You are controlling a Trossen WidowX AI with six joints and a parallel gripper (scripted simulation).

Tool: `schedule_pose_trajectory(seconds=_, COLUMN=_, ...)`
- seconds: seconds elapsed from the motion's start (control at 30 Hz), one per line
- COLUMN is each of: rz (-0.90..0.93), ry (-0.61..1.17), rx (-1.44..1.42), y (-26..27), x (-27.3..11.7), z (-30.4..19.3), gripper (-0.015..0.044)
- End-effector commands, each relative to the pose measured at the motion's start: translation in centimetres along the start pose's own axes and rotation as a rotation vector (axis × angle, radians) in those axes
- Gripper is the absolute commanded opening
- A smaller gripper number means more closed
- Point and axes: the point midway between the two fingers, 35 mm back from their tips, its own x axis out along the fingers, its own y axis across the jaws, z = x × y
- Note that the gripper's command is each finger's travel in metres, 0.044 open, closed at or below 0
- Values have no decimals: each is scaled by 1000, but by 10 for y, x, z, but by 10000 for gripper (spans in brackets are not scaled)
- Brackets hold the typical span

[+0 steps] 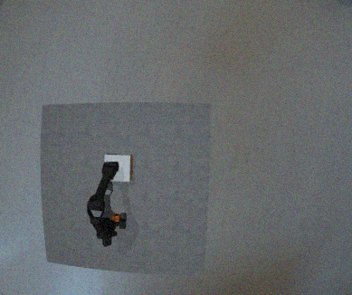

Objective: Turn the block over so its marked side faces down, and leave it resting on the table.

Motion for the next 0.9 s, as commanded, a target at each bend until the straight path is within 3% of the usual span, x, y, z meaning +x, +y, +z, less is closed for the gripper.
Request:
schedule_pose_trajectory(seconds=0.0, rz=-2, ry=5, rx=6, y=0, x=5, z=-1, gripper=387)
schedule_pose_trajectory(seconds=0.2, rz=-2, ry=5, rx=6, y=0, x=5, z=-1, gripper=230)
schedule_pose_trajectory(seconds=0.83, rz=-2, ry=5, rx=6, y=0, x=5, z=-1, gripper=103)
schedule_pose_trajectory(seconds=0.87, rz=-2, ry=5, rx=6, y=0, x=3, z=-1, gripper=77)
